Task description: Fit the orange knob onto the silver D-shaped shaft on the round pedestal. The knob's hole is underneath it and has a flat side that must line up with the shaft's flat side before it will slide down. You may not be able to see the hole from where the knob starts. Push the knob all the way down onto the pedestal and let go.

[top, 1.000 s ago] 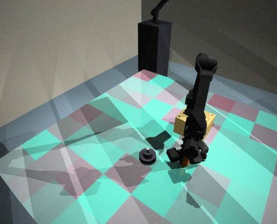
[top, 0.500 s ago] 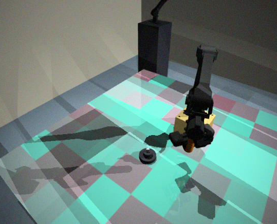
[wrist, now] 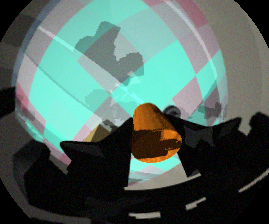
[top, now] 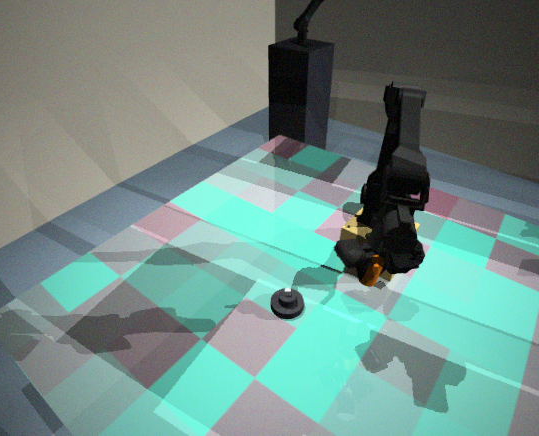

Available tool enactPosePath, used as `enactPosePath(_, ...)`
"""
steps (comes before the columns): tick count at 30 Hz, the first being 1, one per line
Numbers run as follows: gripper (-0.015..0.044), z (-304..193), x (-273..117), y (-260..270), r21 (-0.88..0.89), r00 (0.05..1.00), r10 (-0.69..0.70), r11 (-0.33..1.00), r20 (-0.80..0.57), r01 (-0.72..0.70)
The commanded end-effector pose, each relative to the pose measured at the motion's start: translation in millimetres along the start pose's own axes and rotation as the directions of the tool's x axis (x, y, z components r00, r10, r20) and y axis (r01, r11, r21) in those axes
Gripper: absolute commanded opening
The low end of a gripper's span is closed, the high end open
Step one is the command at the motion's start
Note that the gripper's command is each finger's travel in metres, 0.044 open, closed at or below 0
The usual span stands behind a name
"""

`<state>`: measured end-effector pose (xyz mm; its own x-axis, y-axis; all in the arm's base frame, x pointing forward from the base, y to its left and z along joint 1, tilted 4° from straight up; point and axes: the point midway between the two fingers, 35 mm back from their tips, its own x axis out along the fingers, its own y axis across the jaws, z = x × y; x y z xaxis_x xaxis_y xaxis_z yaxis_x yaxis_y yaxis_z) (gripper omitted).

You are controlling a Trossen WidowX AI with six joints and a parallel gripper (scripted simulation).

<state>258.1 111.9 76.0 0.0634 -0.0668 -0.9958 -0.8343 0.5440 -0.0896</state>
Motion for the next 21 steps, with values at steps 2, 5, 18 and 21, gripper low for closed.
enactPosePath(2, 0.0000, 0.9, -11.2, -0.5, 0.003, 0.995, -0.101, 0.995, 0.008, 0.101)
enactPosePath(5, 0.0000, 1.2, -17.6, -0.7, 0.003, 0.986, -0.165, 0.986, 0.008, 0.165)
enactPosePath(18, 0.0000, 2.0, -44.7, -1.9, 0.006, 0.902, -0.431, 0.902, 0.007, 0.431)
enactPosePath(21, 0.0000, 2.1, -50.8, -2.3, 0.006, 0.872, -0.489, 0.872, 0.007, 0.489)
